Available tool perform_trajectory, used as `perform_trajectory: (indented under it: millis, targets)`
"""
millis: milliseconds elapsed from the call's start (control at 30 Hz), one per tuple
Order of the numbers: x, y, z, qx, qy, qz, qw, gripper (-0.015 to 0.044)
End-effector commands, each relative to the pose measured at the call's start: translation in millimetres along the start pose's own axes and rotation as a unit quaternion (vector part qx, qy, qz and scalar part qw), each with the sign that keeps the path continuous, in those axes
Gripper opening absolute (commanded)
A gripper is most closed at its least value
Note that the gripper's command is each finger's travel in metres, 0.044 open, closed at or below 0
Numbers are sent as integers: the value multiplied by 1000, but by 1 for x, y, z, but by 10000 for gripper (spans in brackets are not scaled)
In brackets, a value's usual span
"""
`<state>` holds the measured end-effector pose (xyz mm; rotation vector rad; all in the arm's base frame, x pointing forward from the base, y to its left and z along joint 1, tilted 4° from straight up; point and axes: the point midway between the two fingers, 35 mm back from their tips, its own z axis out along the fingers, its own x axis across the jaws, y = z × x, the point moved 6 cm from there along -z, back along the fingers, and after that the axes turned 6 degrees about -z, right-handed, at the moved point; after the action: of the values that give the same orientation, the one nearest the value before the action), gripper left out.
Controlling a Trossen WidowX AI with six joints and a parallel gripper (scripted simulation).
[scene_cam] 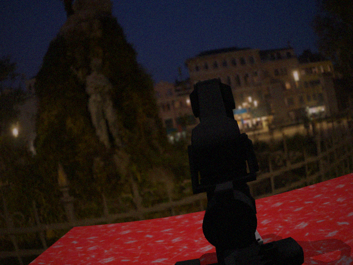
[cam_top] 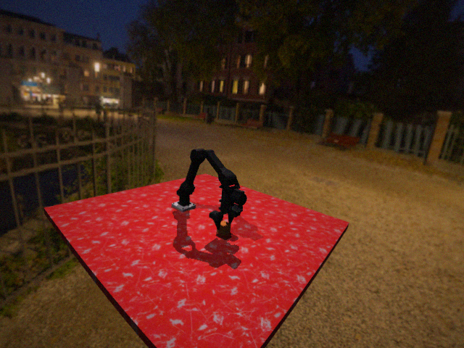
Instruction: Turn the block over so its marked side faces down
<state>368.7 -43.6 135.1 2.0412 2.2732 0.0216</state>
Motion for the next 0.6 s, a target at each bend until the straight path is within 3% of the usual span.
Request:
perform_trajectory:
  millis: [0,267,567]
  targets:
    - [0,-1,5,1,-2,-2,1000,440]
    - [0,-1,5,1,-2,-2,1000,230]
    - [0,-1,5,1,-2,-2,1000,170]
